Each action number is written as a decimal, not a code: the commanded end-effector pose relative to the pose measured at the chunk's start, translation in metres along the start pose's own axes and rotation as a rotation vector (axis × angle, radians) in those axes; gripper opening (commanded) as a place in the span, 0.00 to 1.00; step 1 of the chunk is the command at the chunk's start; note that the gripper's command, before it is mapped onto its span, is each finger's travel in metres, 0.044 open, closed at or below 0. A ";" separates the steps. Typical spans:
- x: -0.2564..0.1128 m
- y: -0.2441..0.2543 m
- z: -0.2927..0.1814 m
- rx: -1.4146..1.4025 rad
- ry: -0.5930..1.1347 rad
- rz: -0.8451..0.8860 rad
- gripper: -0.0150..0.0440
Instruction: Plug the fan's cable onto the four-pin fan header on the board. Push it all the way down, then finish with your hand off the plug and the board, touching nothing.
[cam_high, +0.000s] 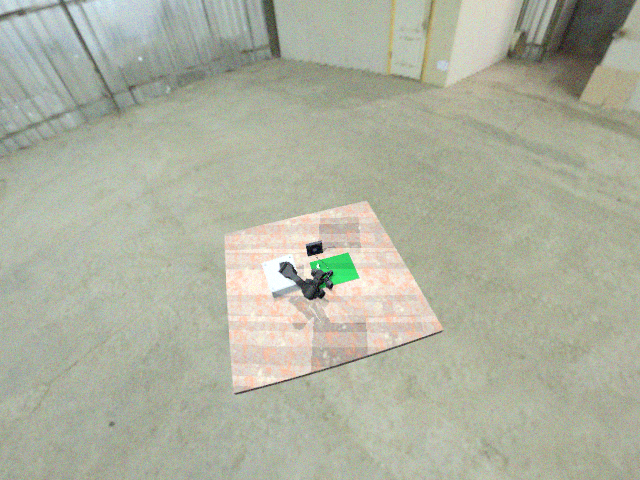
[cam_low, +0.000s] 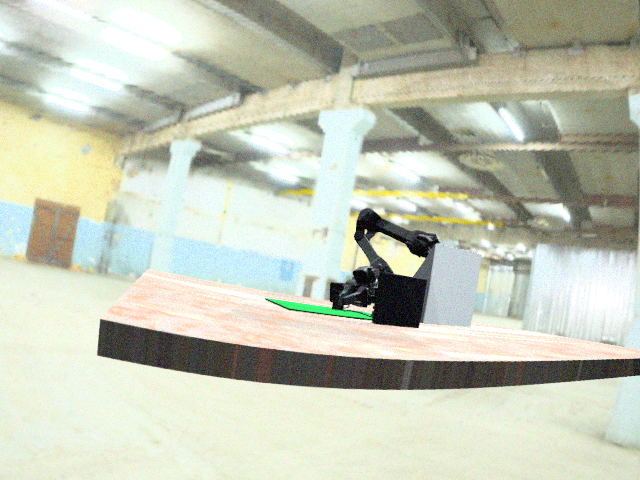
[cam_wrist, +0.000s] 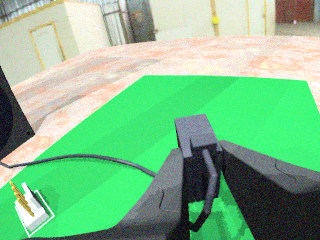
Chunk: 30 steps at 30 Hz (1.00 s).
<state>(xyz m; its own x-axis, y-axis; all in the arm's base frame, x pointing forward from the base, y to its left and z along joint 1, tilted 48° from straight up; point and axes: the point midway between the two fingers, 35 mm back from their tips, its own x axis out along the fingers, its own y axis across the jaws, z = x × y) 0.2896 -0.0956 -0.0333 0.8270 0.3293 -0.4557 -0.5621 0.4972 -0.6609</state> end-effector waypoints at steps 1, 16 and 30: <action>0.000 0.000 0.000 0.000 0.000 0.000 0.49; 0.000 0.000 0.000 0.000 0.000 0.000 0.49; 0.001 0.000 0.000 0.004 0.002 0.004 0.71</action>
<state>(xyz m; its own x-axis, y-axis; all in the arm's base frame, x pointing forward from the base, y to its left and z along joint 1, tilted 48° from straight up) 0.2896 -0.0955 -0.0333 0.8269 0.3296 -0.4557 -0.5623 0.4971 -0.6608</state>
